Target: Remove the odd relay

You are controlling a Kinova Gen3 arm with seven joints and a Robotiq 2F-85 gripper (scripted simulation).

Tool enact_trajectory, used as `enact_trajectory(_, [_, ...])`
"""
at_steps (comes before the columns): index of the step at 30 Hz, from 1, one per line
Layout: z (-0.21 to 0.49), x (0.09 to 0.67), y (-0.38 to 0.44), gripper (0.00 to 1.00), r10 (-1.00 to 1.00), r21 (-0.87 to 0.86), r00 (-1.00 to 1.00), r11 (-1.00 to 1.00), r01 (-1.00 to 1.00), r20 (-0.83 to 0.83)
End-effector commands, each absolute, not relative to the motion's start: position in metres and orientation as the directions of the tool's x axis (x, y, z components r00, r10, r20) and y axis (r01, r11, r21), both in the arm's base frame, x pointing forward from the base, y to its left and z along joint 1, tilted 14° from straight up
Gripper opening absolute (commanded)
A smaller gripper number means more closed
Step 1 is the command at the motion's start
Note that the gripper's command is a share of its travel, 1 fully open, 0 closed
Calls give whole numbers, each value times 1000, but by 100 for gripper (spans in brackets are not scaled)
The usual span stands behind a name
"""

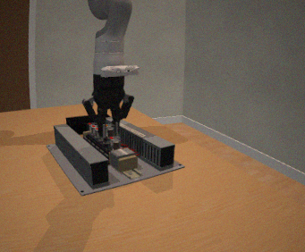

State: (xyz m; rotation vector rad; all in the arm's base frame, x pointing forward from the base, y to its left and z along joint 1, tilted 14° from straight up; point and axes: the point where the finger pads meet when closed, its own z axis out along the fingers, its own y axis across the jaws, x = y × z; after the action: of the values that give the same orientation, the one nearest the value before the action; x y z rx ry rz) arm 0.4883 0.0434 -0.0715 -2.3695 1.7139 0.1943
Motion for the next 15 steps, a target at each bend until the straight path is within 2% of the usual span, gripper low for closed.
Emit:
enact_trajectory(1, [-69,490,42,0,-922,-95,314,-300,-949,-226])
enact_trajectory(15, [-66,489,41,0,-922,-95,314,-300,-949,-226])
